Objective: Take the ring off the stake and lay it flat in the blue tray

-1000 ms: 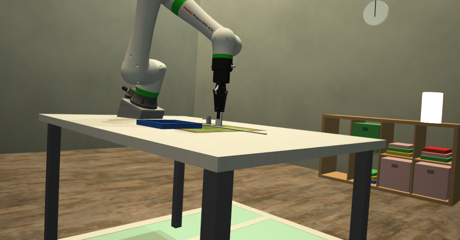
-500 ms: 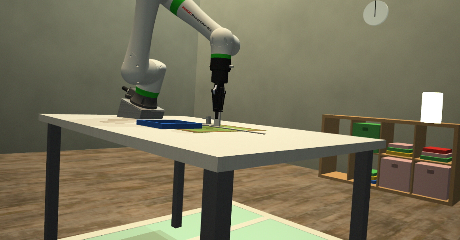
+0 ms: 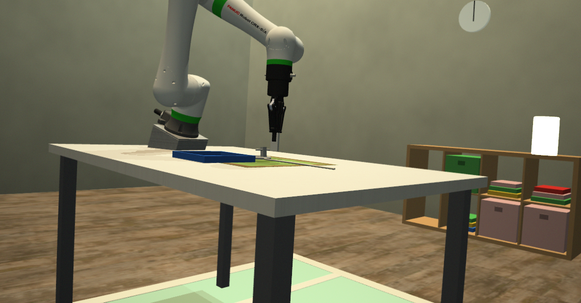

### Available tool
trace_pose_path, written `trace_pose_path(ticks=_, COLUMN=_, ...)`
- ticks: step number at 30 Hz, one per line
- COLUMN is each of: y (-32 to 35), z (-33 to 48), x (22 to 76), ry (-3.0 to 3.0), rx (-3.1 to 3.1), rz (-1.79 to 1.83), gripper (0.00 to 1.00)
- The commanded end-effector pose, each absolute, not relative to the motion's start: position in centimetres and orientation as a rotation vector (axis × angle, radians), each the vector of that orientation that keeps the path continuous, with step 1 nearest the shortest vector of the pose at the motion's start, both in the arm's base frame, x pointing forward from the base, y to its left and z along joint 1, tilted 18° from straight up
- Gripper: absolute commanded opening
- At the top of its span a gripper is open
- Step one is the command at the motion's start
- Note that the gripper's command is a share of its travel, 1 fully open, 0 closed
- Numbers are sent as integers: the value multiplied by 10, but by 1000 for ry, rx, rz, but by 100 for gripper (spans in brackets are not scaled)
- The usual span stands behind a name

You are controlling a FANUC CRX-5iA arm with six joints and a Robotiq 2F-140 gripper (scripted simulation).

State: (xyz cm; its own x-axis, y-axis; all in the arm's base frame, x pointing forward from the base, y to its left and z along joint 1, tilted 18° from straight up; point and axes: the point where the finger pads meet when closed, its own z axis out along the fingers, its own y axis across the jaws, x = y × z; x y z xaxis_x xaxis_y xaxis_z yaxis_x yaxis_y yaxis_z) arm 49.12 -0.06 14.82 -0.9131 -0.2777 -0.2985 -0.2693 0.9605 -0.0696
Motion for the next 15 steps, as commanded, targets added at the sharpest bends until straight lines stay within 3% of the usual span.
trace_pose_path(ticks=1, y=-1, z=164, x=487, ry=2801, rx=-401, rz=-39, gripper=10)
trace_pose_path(ticks=15, y=-1, z=198, x=476, ry=2801, rx=-401, rz=-39, gripper=10)
